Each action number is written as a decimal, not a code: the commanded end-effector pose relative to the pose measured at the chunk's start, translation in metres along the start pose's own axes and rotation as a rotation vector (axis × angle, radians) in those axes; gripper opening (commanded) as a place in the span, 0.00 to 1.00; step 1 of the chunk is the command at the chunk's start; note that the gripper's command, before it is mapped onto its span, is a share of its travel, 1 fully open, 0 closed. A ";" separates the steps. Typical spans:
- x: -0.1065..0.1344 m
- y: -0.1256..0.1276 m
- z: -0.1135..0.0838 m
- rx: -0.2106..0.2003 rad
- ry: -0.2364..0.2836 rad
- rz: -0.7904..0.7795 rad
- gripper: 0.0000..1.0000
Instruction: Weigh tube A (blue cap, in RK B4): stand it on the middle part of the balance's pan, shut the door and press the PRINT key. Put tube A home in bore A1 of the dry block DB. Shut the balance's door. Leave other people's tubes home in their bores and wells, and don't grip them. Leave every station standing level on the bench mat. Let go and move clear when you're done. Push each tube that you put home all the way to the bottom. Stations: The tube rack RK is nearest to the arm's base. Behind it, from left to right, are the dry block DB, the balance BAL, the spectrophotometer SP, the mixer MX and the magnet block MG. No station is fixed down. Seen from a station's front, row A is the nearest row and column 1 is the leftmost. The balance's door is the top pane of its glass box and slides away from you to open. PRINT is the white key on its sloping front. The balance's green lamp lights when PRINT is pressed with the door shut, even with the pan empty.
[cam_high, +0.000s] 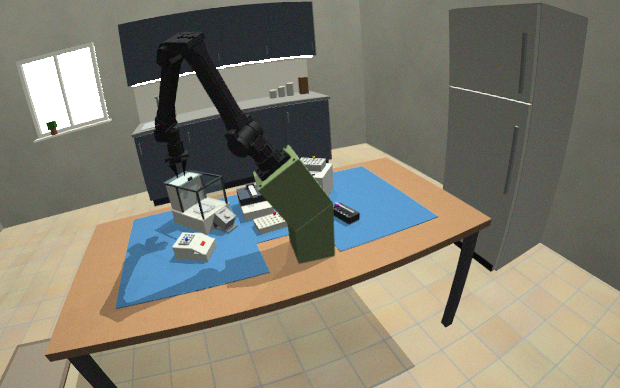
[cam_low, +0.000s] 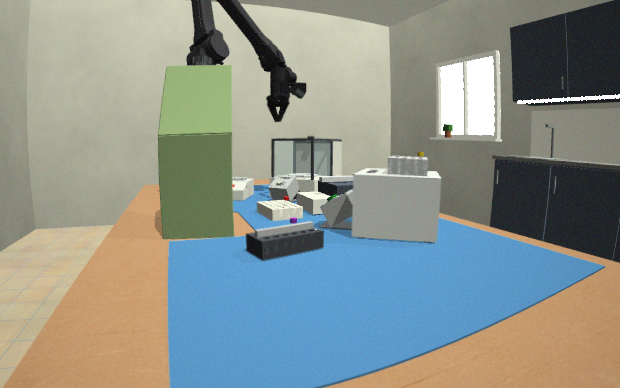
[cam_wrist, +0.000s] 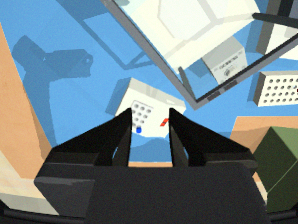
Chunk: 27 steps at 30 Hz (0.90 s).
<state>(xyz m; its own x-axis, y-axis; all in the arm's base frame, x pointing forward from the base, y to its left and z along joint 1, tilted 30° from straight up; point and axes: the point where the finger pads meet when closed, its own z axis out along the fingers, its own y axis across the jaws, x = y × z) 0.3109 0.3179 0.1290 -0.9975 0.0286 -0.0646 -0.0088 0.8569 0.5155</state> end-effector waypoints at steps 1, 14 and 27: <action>-0.026 0.004 -0.003 -0.001 -0.007 0.173 0.30; -0.090 -0.011 -0.003 0.000 -0.007 0.540 0.30; -0.133 -0.016 0.001 0.004 -0.001 0.875 0.30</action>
<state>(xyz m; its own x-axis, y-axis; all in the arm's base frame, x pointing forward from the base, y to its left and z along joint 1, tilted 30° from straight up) 0.4311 0.2924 0.1231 -0.7161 0.6244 0.3119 0.6944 0.5921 0.4089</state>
